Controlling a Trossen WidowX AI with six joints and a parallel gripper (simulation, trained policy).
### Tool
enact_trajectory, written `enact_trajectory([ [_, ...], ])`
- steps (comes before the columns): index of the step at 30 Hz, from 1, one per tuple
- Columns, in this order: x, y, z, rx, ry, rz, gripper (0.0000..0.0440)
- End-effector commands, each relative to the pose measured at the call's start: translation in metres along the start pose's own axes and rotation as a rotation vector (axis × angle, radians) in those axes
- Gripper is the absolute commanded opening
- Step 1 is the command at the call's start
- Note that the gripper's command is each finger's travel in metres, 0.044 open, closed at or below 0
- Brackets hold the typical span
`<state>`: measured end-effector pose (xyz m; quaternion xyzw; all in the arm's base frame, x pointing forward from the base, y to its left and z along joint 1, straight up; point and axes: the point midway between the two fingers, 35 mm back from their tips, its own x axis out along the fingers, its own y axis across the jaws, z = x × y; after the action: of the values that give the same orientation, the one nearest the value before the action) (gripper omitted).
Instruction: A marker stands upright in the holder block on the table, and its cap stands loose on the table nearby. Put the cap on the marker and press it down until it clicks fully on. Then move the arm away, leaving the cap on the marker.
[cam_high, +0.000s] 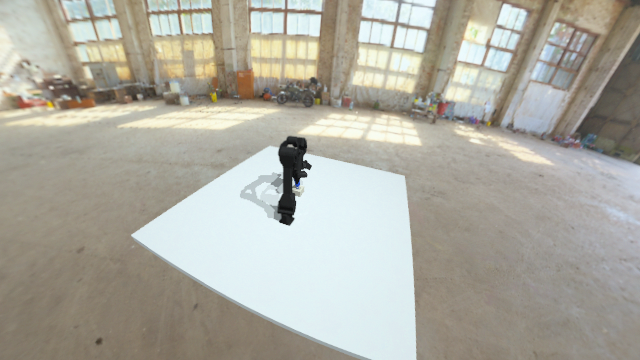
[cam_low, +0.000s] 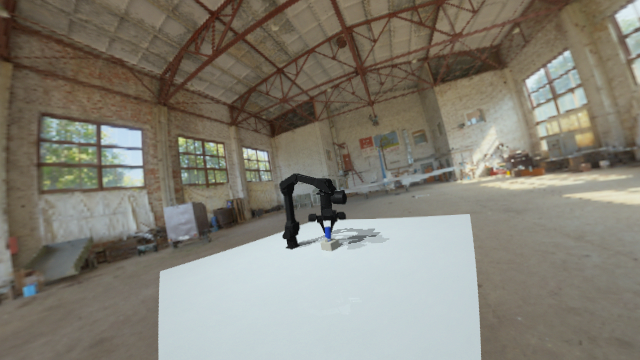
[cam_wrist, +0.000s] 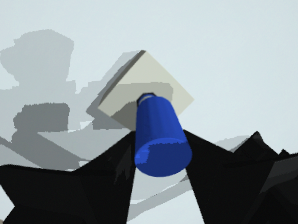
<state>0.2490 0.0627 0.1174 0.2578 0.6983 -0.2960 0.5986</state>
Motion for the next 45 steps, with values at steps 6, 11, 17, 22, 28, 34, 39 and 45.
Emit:
enact_trajectory([
  [6, 0.022, -0.001, 0.002, -0.04, 0.006, -0.021, 0.0007],
  [11, 0.024, -0.001, 0.002, -0.044, 0.004, -0.021, 0.0012],
  [17, 0.029, -0.004, 0.001, -0.056, 0.009, -0.033, 0.0047],
  [22, 0.032, -0.004, 0.004, -0.075, -0.003, -0.03, 0.0055],
  [28, 0.033, -0.004, 0.005, -0.082, -0.009, -0.03, 0.0064],
  [34, 0.033, -0.004, 0.006, -0.086, -0.011, -0.03, 0.0073],
  [39, 0.034, -0.004, 0.006, -0.09, -0.013, -0.03, 0.0081],
  [45, 0.034, -0.004, 0.007, -0.093, -0.015, -0.03, 0.009],
])
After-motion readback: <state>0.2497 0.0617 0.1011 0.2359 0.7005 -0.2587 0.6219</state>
